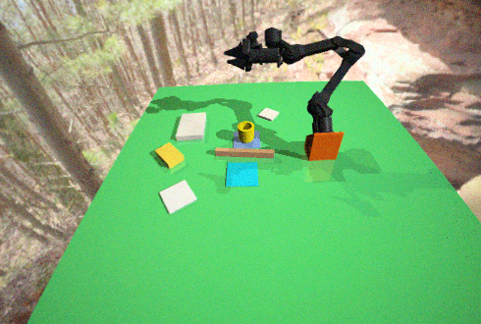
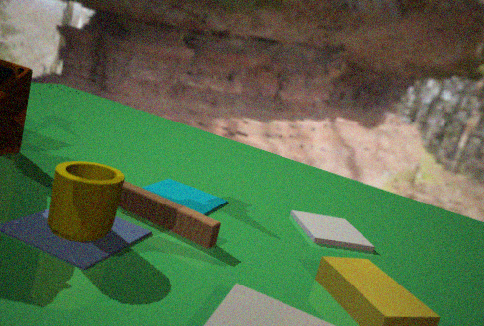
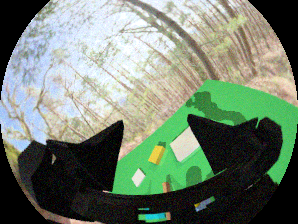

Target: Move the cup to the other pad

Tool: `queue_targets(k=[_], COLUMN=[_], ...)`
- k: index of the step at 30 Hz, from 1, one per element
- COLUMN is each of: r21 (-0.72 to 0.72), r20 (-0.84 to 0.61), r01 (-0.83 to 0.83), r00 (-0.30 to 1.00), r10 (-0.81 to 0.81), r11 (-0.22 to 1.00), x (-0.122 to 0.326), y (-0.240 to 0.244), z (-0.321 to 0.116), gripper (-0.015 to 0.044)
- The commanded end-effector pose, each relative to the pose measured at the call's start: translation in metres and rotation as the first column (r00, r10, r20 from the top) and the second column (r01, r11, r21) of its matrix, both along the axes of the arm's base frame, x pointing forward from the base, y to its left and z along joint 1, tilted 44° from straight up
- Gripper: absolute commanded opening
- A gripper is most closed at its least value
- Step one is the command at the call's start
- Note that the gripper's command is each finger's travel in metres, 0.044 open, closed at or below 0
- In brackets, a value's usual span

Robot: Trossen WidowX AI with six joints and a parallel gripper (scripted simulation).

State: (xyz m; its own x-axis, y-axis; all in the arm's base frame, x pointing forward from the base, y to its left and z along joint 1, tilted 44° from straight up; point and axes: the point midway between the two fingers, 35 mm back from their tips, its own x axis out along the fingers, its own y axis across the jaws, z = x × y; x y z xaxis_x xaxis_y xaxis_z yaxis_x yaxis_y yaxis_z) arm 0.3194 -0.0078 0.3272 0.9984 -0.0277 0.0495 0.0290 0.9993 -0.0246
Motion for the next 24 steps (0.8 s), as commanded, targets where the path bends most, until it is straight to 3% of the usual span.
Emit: queue_targets(k=[1, 5, 9, 11, 14, 18, 24], r21=[-0.007, -0.194, -0.435, -0.523, -0.562, -0.42, -0.376], r20=[-0.019, -0.379, -0.688, -0.782, -0.825, -0.733, -0.705], r01=[0.005, 0.048, -0.087, -0.228, -0.482, -0.796, -0.839], r00=[1.0, 0.918, 0.674, 0.511, 0.269, 0.014, -0.017], r10=[-0.006, -0.12, -0.268, -0.357, -0.497, -0.68, -0.709], r11=[1.0, 0.98, 0.896, 0.821, 0.672, 0.435, 0.394], x=[0.002, 0.024, 0.017, 0.004, -0.021, -0.05, -0.052], y=[0.0, -0.007, -0.014, -0.018, -0.026, -0.037, -0.035], z=[-0.004, -0.08, -0.156, -0.186, -0.216, -0.231, -0.234], gripper=[0.0374, 0.0269, 0.0167, 0.0167, 0.0167, 0.0167, 0.0167])
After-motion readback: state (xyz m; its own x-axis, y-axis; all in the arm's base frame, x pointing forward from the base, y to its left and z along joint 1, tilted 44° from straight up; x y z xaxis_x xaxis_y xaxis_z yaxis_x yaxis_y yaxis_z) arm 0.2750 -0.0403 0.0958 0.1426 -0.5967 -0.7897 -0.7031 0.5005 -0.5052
